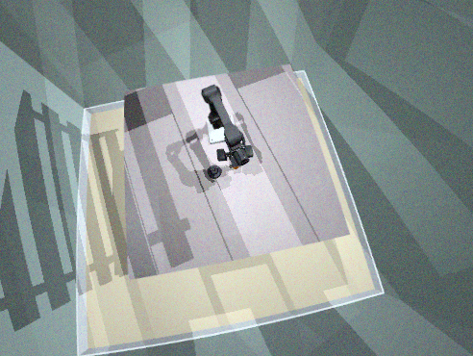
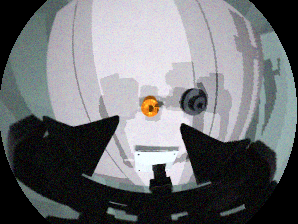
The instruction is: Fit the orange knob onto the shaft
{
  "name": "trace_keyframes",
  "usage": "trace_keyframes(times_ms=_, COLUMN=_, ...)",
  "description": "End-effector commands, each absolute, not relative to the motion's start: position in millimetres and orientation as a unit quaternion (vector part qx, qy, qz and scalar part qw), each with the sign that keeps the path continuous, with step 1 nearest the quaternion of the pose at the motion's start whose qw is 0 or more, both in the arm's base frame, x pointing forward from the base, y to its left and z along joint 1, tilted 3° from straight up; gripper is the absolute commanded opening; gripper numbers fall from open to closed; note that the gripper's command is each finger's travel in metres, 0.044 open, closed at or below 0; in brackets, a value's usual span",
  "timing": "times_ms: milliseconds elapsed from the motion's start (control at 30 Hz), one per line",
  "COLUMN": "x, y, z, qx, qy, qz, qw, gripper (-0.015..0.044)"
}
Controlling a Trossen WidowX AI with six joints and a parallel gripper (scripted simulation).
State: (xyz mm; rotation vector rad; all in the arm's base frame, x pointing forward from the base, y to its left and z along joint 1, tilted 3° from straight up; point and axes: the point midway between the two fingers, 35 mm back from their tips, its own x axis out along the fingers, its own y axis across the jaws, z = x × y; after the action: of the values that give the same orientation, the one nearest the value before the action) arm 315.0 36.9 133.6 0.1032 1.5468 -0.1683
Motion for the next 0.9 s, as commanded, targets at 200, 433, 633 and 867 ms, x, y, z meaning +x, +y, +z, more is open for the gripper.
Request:
trace_keyframes(times_ms=200, x=315.6, y=34.3, z=98.3, qx=0.054, qy=0.697, qz=-0.086, qw=0.71, gripper=0.044)
trace_keyframes(times_ms=433, x=315.0, y=34.6, z=83.3, qx=0.054, qy=0.697, qz=-0.086, qw=0.71, gripper=0.044)
trace_keyframes(times_ms=633, x=315.8, y=34.4, z=75.9, qx=0.054, qy=0.697, qz=-0.086, qw=0.71, gripper=0.044)
trace_keyframes(times_ms=867, x=316.7, y=34.1, z=64.5, qx=0.054, qy=0.697, qz=-0.086, qw=0.71, gripper=0.044)
